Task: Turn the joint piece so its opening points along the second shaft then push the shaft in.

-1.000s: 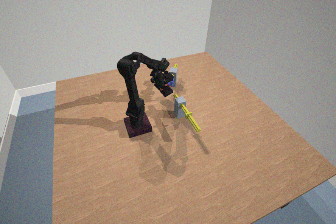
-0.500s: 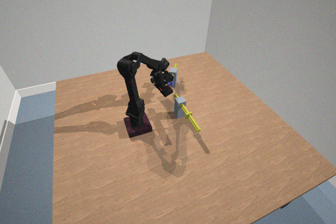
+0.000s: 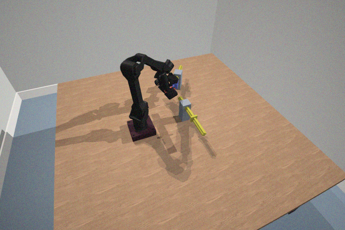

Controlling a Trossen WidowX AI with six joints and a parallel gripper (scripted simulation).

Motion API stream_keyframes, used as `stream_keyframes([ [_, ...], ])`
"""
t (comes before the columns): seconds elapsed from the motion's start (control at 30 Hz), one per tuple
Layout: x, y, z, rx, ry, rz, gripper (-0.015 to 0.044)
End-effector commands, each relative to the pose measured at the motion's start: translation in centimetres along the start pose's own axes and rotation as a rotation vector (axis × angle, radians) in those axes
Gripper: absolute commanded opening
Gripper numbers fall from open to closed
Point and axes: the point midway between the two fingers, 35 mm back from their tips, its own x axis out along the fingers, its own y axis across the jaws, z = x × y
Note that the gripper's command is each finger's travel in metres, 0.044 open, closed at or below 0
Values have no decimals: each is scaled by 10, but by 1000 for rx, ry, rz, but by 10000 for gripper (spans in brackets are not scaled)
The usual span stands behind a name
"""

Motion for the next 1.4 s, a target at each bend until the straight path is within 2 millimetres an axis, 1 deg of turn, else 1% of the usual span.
stream_keyframes([
  [0.0,0,0,0,-5,1,0,182],
  [0.37,0,0,0,-5,1,0,182],
  [0.4,0,0,0,0,0,0,156],
  [0.43,0,0,0,0,0,0,147],
  [0.6,0,0,0,0,0,0,147],
  [0.77,0,0,0,0,0,0,16],
  [0.8,0,0,0,0,0,0,0],
  [1.0,0,-1,0,-12,4,3,0],
  [1.37,-2,-10,1,-198,55,40,0],
])
